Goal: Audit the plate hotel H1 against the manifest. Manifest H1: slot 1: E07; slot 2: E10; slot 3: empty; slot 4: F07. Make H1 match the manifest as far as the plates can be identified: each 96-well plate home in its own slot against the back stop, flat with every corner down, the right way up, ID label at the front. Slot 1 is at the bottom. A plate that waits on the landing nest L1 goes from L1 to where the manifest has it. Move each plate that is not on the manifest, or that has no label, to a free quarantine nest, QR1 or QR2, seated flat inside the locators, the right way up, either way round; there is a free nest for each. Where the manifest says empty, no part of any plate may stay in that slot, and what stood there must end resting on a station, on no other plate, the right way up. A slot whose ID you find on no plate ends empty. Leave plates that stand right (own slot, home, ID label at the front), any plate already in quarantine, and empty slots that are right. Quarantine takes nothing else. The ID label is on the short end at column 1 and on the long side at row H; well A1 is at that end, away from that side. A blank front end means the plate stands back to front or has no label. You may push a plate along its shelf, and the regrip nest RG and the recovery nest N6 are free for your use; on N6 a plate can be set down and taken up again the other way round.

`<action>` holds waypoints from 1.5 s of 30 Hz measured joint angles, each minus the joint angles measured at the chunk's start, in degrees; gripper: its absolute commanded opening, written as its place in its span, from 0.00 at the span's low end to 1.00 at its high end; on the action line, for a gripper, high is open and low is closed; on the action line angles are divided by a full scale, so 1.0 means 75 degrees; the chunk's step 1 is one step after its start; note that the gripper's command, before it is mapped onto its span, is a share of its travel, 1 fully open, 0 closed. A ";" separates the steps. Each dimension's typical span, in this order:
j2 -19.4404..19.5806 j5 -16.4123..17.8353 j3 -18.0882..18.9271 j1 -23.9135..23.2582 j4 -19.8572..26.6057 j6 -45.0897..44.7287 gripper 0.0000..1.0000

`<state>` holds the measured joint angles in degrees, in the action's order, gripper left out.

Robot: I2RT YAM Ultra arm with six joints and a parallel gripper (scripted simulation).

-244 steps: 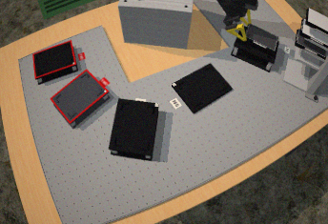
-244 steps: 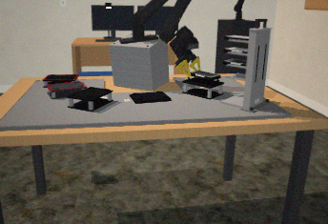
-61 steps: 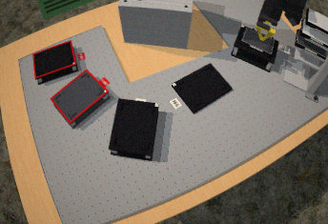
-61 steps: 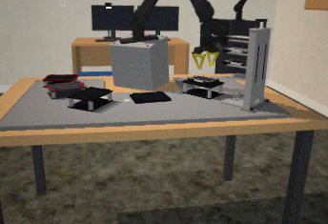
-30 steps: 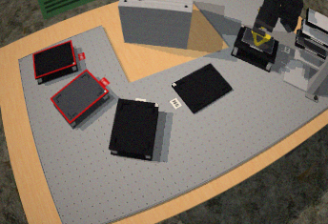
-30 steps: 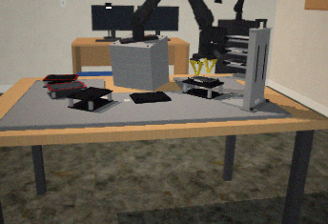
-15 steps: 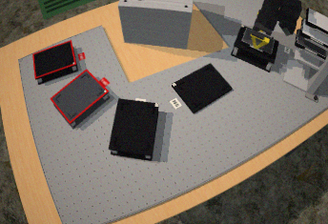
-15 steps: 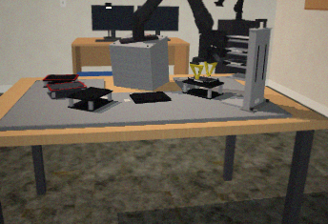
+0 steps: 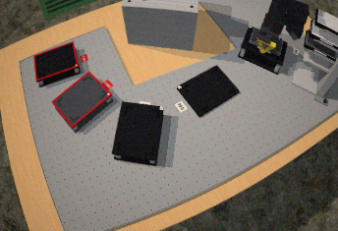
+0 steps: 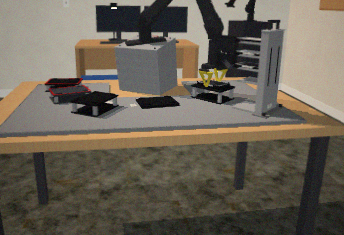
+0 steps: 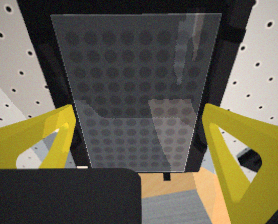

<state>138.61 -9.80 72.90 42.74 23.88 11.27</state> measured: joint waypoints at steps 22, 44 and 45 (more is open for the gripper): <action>0.0035 0.0009 0.0006 0.0000 -0.0061 -0.0006 0.86; -0.0149 0.0015 0.0006 0.0012 0.0128 -0.0009 0.86; -0.0175 0.0015 0.0006 0.0017 0.0149 -0.0009 0.86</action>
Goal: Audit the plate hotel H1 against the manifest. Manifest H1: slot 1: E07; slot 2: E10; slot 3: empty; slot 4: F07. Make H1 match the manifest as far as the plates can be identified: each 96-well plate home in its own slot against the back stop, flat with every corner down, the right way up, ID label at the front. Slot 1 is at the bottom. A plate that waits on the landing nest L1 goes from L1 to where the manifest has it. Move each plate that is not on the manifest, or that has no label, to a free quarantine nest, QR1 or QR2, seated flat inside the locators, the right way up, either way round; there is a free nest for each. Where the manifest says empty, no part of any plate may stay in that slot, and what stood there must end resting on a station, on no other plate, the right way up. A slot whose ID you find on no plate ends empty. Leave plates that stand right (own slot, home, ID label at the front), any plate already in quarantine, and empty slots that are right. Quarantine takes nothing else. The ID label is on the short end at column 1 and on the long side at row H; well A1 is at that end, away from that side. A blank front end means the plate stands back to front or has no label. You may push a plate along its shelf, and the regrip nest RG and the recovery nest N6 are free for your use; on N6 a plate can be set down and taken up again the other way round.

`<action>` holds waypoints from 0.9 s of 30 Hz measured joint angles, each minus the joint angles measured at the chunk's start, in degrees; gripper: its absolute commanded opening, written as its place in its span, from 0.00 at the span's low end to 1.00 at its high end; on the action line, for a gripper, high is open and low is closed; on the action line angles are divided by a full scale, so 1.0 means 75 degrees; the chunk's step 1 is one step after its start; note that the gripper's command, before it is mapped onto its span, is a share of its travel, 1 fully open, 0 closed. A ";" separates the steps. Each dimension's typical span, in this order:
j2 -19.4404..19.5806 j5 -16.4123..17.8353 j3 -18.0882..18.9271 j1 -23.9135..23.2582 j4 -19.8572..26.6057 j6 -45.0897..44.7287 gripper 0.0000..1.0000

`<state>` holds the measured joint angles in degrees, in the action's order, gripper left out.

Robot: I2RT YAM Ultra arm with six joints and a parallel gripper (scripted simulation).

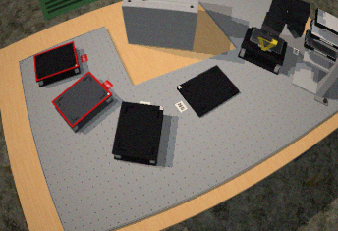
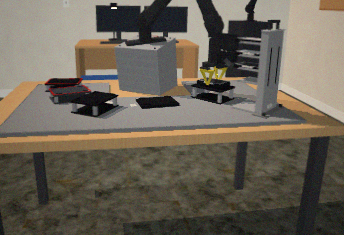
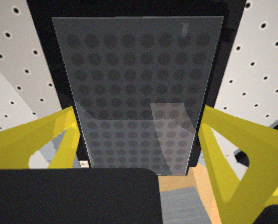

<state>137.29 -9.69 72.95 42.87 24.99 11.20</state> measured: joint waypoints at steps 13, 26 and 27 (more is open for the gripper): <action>-0.0233 0.0000 -0.0020 0.0035 0.0236 0.0029 0.86; -0.0460 0.0000 -0.0023 0.0073 0.0478 0.0067 0.86; -0.0484 0.0000 -0.0023 0.0076 0.0498 0.0070 0.86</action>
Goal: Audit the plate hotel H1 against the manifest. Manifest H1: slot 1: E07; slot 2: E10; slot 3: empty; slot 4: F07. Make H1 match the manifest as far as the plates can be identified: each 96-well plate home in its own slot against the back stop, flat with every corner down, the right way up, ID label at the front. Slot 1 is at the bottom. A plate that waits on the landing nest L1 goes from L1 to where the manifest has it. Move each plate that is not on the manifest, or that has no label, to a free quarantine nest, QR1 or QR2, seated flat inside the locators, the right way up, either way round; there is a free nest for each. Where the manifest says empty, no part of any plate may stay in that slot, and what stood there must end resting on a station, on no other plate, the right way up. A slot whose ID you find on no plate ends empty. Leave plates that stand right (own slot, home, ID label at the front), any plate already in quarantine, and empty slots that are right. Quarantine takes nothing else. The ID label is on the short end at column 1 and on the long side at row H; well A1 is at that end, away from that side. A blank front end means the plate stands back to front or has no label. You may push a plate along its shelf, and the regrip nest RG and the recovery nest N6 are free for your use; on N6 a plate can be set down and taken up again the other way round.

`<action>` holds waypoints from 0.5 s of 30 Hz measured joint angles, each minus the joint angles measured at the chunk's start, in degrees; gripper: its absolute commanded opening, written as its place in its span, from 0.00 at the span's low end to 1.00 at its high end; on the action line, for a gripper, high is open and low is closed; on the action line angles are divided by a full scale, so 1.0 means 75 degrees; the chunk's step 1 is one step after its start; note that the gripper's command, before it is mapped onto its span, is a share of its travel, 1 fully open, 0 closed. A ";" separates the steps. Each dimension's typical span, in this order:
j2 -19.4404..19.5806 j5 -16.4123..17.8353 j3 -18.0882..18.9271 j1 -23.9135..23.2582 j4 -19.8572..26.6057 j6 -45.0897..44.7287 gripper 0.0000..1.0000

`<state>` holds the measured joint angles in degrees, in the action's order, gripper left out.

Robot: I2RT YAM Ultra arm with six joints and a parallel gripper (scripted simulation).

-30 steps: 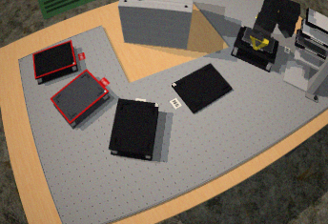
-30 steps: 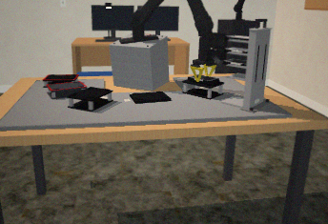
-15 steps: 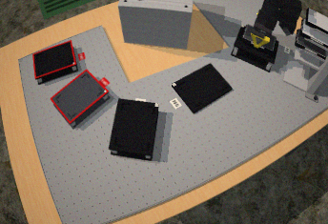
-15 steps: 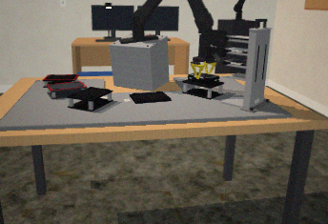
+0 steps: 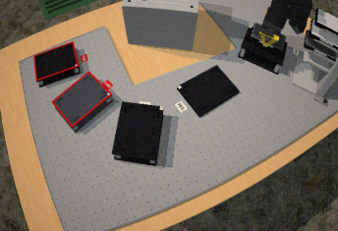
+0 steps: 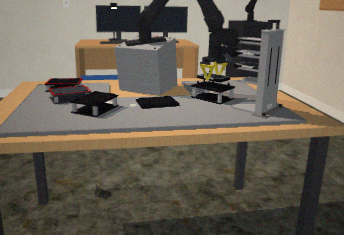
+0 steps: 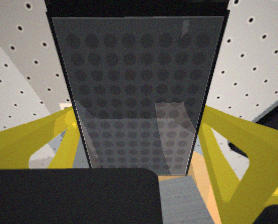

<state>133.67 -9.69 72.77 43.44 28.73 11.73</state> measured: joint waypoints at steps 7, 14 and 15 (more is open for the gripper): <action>-0.0163 0.0000 0.0000 0.0026 0.0143 0.0023 0.86; -0.0262 0.0000 0.0000 0.0044 0.0268 0.0044 0.86; -0.0280 0.0000 0.0000 0.0047 0.0289 0.0047 0.86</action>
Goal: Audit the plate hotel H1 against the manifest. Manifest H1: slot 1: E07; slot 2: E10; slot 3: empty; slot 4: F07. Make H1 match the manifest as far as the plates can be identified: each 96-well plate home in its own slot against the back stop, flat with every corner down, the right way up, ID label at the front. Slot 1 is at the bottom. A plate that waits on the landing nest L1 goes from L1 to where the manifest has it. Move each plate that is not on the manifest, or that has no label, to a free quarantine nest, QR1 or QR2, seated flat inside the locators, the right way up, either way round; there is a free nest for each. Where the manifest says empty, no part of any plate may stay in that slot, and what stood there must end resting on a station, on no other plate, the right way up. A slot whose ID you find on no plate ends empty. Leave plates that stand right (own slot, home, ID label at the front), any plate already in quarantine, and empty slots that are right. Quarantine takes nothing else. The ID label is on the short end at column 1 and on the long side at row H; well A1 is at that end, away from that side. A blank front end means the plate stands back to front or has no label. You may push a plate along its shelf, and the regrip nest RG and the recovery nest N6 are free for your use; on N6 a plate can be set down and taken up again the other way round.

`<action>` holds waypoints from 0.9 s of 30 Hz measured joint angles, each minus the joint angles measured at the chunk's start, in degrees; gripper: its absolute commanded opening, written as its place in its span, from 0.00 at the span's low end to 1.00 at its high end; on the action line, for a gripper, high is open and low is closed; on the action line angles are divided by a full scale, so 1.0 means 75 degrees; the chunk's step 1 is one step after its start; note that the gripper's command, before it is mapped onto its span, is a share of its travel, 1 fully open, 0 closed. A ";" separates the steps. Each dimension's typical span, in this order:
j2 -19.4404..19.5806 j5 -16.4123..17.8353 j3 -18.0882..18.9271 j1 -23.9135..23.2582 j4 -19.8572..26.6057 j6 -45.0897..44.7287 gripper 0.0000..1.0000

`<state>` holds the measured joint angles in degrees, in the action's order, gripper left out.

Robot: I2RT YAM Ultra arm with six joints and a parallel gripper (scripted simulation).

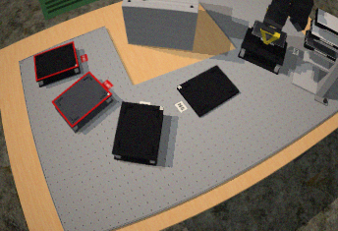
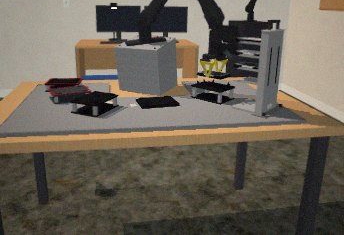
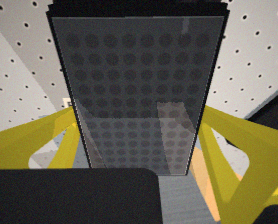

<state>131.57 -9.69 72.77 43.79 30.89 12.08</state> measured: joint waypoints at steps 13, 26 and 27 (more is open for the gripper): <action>-0.0256 0.0000 0.0000 0.0041 0.0259 0.0041 0.86; -0.0428 0.0000 0.0000 0.0073 0.0478 0.0073 0.86; -0.0428 0.0000 -0.0003 0.0073 0.0487 0.0076 0.86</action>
<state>128.35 -9.69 72.75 44.34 34.54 12.64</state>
